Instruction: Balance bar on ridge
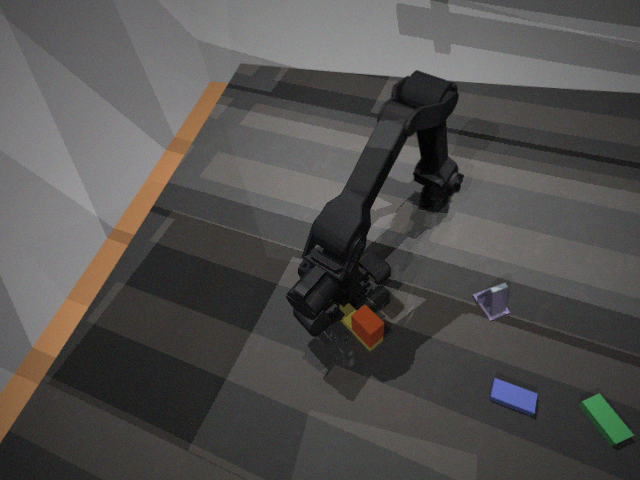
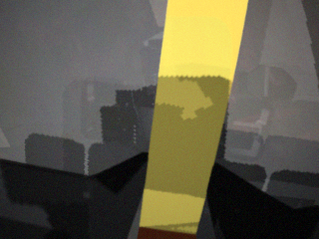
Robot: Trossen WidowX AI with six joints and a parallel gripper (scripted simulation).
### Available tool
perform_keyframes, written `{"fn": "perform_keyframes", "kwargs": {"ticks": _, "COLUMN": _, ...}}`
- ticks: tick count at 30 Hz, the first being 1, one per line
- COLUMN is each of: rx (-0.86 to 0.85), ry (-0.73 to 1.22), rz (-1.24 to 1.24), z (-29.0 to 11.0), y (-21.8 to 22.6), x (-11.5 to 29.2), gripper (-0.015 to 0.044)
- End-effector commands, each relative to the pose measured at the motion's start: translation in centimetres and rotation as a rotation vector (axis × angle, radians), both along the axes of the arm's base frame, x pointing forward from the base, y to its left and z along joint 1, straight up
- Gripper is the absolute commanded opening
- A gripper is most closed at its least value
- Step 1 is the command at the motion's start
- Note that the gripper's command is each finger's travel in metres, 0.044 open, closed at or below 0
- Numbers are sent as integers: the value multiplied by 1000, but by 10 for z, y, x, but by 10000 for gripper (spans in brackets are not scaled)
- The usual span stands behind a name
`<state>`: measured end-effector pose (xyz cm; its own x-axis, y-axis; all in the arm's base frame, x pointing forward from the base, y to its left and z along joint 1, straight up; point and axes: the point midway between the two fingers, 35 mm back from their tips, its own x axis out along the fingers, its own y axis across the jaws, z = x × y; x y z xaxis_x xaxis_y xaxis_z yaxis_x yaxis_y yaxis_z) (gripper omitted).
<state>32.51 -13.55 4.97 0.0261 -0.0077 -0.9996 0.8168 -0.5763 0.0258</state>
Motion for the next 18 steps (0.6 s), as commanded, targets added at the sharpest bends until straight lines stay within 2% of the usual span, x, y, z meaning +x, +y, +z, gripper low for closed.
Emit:
{"fn": "perform_keyframes", "kwargs": {"ticks": 1, "rx": 0, "ry": -1, "rz": 0, "z": 0, "y": 0, "x": 0, "gripper": 85}}
{"fn": "perform_keyframes", "kwargs": {"ticks": 2, "rx": 0, "ry": -1, "rz": 0, "z": 0, "y": 0, "x": 0, "gripper": 78}}
{"fn": "perform_keyframes", "kwargs": {"ticks": 5, "rx": 0, "ry": -1, "rz": 0, "z": 4, "y": 0, "x": 1, "gripper": 0}}
{"fn": "perform_keyframes", "kwargs": {"ticks": 18, "rx": -1, "ry": -1, "rz": 1, "z": 36, "y": -2, "x": 4, "gripper": 0}}
